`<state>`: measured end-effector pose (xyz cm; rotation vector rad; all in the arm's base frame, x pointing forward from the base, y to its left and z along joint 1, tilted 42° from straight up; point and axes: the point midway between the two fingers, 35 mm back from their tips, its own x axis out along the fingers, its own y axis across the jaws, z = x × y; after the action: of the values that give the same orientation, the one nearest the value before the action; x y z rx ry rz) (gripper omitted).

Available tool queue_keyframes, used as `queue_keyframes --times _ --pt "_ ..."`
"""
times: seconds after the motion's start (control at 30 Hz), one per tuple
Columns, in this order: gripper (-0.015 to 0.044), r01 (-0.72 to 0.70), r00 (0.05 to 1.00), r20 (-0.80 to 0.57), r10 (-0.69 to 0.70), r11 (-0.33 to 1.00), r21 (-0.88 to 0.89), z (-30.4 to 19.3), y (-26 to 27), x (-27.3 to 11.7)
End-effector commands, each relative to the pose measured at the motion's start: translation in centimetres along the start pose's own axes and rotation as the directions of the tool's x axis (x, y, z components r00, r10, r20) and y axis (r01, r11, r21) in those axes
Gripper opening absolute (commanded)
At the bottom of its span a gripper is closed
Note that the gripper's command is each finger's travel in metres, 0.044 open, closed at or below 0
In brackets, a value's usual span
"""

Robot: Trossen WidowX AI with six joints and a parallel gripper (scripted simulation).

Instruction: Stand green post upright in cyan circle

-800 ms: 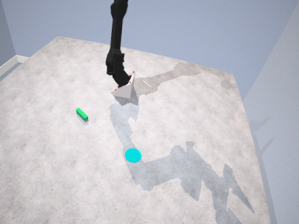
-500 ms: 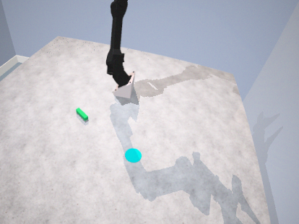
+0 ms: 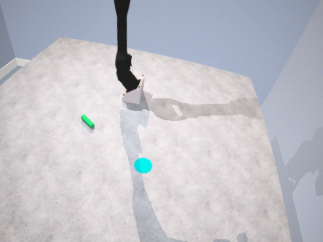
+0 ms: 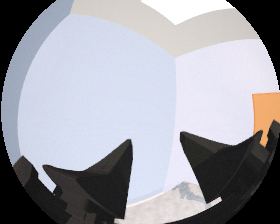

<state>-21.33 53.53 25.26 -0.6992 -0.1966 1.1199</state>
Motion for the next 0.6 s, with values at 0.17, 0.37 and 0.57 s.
queue_keyframes --times 0.17,0.37,0.57 --pt "0.0233 0.061 0.969 -0.227 -0.093 0.987 -0.146 -7.6 -9.1 6.6" --pt "0.0233 0.066 0.911 -0.384 -0.151 0.972 -0.225 -13.5 -15.3 9.1" --pt "0.0233 0.045 0.821 -0.537 -0.196 0.959 -0.281 -19.7 -21.5 9.7"
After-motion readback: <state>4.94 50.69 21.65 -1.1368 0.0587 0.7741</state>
